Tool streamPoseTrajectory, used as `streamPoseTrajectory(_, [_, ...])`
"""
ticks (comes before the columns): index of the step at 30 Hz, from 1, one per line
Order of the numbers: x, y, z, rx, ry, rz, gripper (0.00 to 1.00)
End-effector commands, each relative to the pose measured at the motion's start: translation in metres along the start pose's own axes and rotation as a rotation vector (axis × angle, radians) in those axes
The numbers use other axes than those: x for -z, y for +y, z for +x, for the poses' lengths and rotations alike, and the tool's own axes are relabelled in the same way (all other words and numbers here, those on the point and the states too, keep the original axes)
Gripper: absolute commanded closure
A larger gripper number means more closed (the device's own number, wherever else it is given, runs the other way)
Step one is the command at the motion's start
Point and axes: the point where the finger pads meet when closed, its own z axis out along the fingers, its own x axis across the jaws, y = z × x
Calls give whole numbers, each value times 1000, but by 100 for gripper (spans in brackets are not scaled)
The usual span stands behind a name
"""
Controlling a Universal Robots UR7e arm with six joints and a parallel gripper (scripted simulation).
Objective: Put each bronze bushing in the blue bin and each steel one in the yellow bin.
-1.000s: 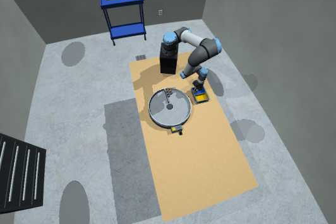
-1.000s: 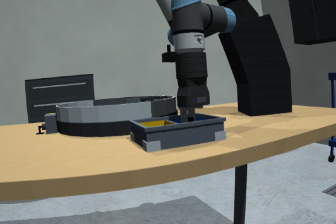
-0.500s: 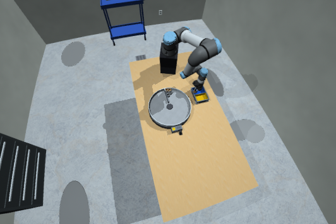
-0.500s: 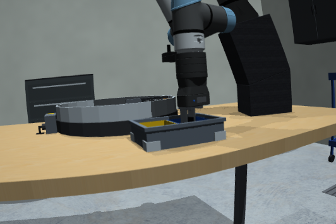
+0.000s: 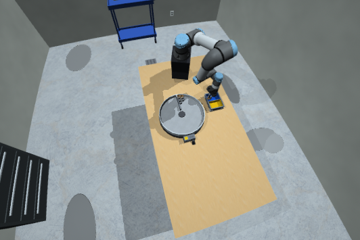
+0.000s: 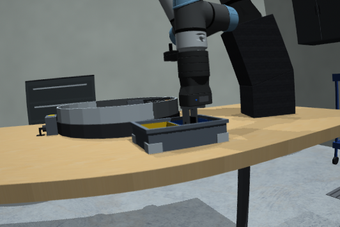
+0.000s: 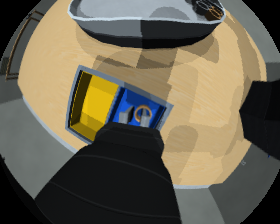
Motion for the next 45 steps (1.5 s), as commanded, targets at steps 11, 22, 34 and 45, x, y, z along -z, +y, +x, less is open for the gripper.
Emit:
streamPoseTrajectory(11, [5, 0, 0, 0, -1, 0, 58])
streamPoseTrajectory(22, [8, 0, 0, 0, -1, 0, 58])
streamPoseTrajectory(34, [12, 0, 0, 0, -1, 0, 58])
streamPoseTrajectory(45, [14, 0, 0, 0, -1, 0, 58])
